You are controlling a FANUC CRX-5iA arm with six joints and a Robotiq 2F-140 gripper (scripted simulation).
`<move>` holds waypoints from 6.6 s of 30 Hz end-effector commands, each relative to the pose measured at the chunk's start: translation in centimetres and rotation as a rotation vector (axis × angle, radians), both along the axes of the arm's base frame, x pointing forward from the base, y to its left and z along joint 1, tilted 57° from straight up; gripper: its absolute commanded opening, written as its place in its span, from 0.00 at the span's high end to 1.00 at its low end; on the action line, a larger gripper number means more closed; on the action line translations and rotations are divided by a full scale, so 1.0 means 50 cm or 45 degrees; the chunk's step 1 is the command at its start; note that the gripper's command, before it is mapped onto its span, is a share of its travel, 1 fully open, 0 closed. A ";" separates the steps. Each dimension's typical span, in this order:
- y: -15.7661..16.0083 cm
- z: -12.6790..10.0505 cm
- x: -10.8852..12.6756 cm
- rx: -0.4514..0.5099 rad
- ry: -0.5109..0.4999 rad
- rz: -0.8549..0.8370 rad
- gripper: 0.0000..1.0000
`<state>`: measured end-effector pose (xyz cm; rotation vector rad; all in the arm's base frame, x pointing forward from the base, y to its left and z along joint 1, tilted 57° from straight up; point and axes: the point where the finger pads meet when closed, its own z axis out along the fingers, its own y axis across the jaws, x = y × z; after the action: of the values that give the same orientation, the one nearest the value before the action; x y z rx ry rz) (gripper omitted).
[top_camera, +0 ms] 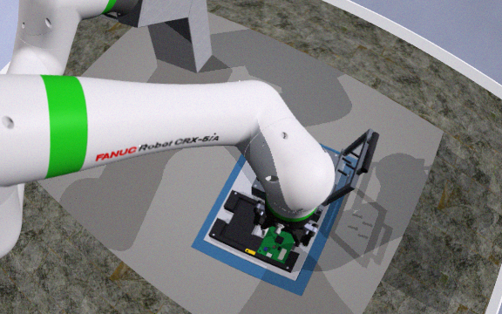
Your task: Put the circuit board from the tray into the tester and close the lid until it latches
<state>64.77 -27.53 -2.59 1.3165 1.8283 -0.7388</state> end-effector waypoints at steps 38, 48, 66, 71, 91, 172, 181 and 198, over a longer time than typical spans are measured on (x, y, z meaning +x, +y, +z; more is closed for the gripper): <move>0.039 0.026 -0.011 0.000 0.000 0.000 0.54; 0.040 0.027 -0.012 0.000 0.000 0.000 0.54; 0.084 0.058 -0.025 0.000 0.000 0.000 0.54; 0.102 0.070 -0.030 0.000 0.000 0.000 0.54; 0.150 0.103 -0.045 0.000 0.000 0.000 0.54; 0.151 0.104 -0.045 0.040 -0.133 -0.091 0.54; 0.151 0.104 -0.045 0.062 -0.206 -0.141 0.54; 0.151 0.104 -0.045 0.128 -0.425 -0.292 0.54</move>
<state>62.51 -20.01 2.59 1.5911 1.5296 -0.5430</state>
